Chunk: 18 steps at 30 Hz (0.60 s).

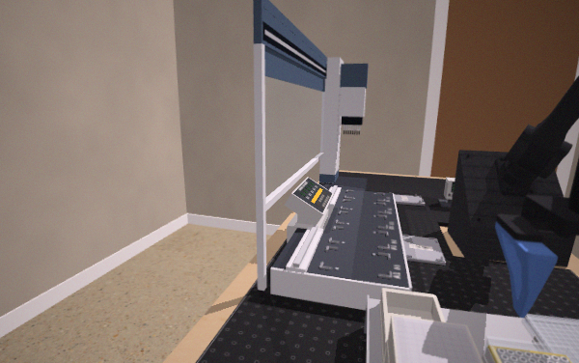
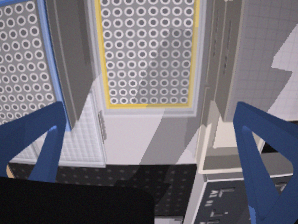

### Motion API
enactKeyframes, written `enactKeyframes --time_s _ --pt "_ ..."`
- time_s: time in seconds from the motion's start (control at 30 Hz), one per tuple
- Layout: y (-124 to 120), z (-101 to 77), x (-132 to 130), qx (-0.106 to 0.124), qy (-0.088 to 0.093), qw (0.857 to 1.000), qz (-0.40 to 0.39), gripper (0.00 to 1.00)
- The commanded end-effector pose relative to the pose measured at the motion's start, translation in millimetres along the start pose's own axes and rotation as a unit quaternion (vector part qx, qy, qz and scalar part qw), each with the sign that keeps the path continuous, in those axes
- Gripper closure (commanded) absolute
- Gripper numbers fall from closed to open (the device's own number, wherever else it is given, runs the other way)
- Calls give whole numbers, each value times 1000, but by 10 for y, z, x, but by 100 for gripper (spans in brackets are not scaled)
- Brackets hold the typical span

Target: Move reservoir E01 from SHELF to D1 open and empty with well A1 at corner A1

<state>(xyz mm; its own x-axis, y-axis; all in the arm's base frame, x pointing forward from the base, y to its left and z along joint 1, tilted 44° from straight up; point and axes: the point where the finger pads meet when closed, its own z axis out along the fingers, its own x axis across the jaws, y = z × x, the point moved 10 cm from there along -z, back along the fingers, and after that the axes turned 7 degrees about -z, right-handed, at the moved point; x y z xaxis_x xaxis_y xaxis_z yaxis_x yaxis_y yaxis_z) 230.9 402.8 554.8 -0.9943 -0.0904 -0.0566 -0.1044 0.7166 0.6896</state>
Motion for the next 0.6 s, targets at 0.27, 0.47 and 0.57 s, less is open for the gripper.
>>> enactKeyframes --time_s 0.27,0.47,0.57 --pt "122 -255 -159 -21 -17 1000 -17 0" --pt "95 -256 -360 -20 -17 1000 -17 0" --pt "74 -257 -510 -20 -18 1000 -17 0"
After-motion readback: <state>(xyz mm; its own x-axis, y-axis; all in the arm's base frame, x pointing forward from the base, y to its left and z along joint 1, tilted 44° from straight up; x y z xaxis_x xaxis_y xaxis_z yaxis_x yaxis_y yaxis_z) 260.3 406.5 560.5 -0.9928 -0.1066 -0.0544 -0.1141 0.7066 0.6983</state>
